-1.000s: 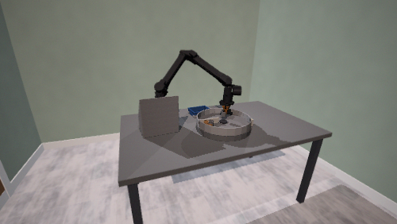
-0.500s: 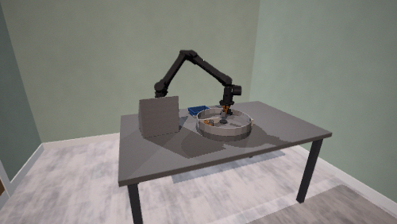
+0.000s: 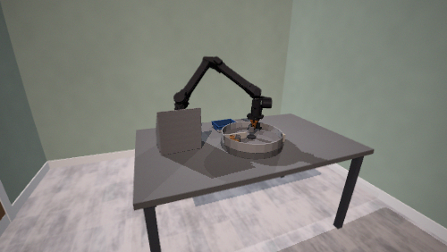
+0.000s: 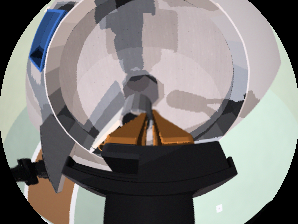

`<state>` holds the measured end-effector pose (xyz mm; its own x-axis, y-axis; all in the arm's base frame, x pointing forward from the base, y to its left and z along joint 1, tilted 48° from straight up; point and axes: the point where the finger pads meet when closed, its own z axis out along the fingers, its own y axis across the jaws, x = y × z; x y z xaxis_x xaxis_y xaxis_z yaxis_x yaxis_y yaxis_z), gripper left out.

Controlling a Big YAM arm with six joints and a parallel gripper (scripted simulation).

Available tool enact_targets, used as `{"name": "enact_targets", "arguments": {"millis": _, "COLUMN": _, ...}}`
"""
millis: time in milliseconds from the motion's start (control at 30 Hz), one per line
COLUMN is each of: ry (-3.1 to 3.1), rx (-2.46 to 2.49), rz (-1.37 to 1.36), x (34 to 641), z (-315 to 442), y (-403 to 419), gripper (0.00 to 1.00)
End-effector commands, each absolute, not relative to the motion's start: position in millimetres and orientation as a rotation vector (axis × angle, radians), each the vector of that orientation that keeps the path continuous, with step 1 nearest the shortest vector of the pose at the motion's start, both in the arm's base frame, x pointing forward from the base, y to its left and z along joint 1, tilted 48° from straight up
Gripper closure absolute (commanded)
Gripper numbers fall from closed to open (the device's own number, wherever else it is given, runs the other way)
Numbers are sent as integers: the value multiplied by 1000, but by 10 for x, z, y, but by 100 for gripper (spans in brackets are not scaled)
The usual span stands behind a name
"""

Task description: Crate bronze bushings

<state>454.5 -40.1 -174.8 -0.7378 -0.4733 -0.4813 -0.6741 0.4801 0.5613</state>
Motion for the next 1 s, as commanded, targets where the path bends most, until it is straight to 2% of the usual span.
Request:
{"name": "enact_targets", "arguments": {"millis": 0, "ry": 2455, "rx": -984, "rz": 1082, "x": 4661, "z": -1711, "y": -372, "gripper": 100}}
{"name": "enact_targets", "arguments": {"millis": 100, "ry": 2451, "rx": -941, "rz": 1038, "x": 4745, "z": -1644, "y": -594, "gripper": 100}}
{"name": "enact_targets", "arguments": {"millis": 267, "ry": 2467, "rx": -974, "rz": 1110, "x": 4565, "z": -1861, "y": -263, "gripper": 100}}
{"name": "enact_targets", "arguments": {"millis": 467, "ry": 2447, "rx": -953, "rz": 1043, "x": 4758, "z": -1769, "y": -407, "gripper": 100}}
{"name": "enact_targets", "arguments": {"millis": 967, "ry": 2457, "rx": -963, "rz": 1075, "x": 4676, "z": -1885, "y": -263, "gripper": 100}}
